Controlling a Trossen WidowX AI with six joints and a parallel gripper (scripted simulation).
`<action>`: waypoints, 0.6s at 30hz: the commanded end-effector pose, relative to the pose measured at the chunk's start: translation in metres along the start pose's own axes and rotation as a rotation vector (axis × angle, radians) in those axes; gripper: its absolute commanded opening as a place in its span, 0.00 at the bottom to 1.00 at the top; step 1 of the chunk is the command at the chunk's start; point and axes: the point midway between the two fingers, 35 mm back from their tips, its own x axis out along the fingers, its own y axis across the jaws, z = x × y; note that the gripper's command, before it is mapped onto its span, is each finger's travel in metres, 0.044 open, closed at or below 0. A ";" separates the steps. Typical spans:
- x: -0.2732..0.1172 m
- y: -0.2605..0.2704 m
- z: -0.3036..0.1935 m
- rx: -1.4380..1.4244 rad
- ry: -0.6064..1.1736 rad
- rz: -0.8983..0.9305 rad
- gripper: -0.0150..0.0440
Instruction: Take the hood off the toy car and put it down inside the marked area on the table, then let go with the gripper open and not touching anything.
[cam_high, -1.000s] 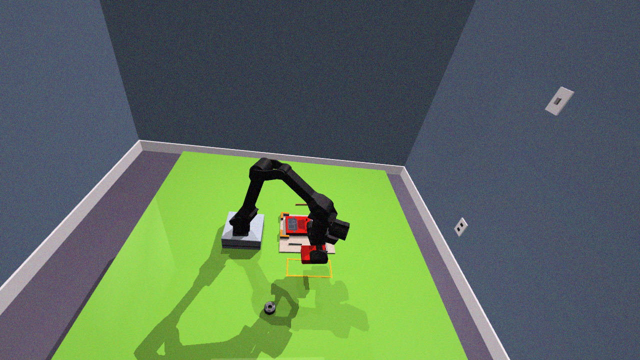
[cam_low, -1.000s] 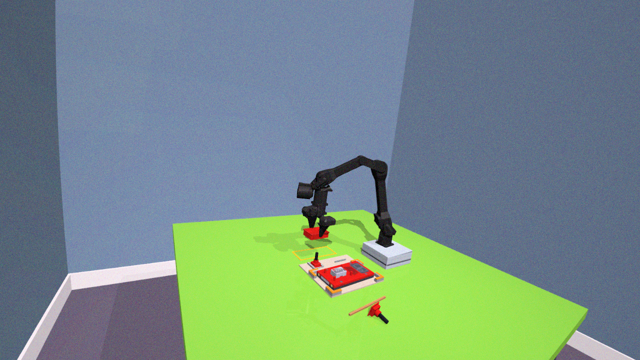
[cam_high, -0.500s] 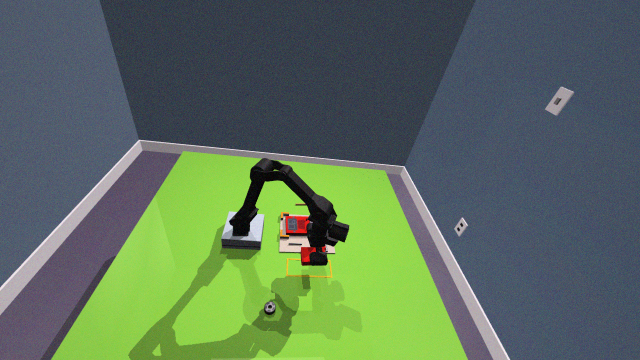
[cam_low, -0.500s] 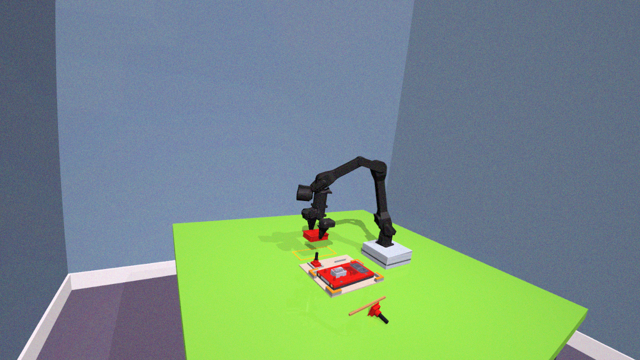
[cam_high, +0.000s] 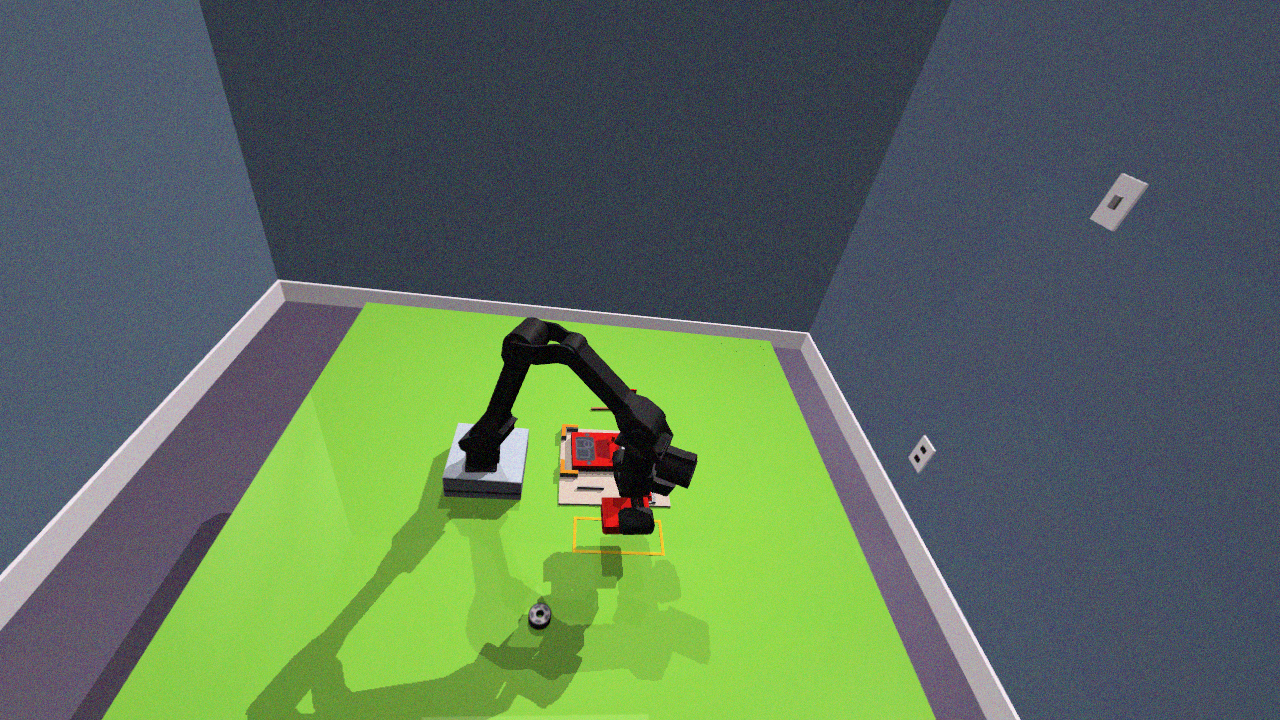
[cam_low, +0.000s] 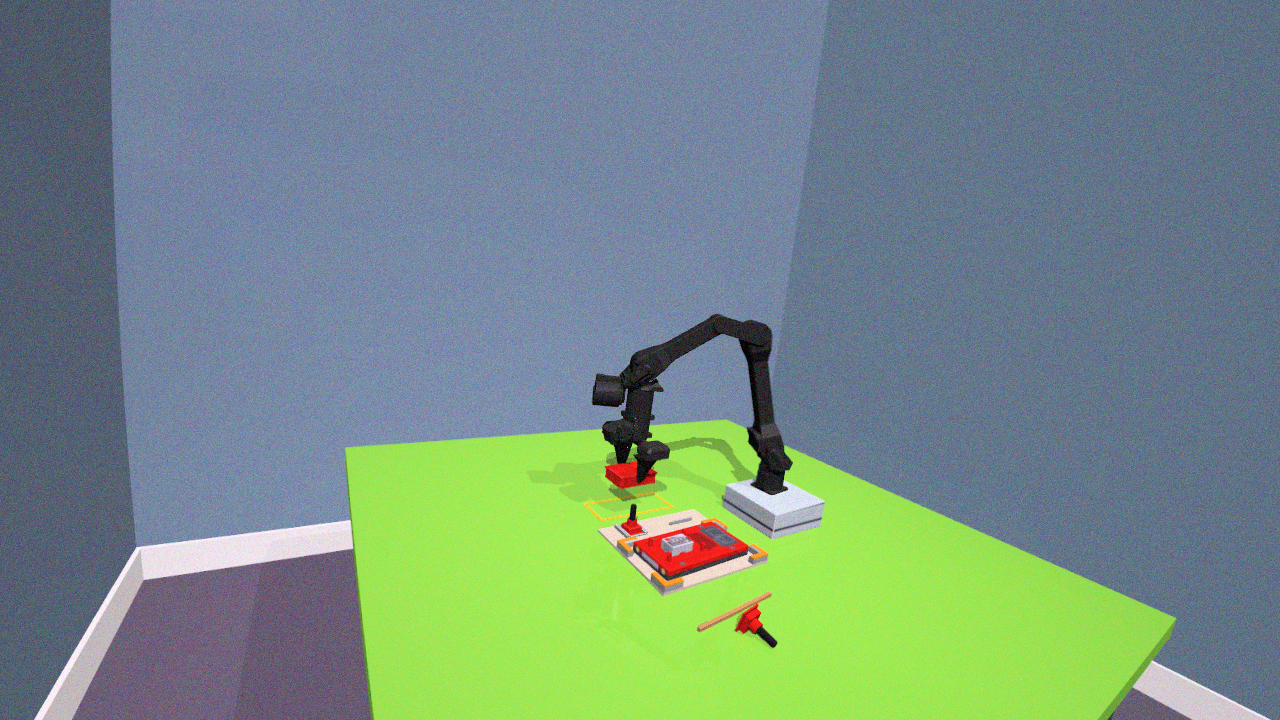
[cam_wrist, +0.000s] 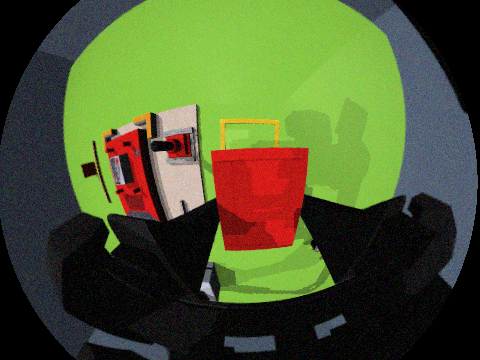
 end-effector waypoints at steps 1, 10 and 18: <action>0.005 0.002 -0.001 -0.004 0.005 0.008 0.25; 0.011 0.002 -0.002 -0.004 0.005 0.008 0.25; 0.016 0.002 -0.002 -0.004 0.005 0.008 0.25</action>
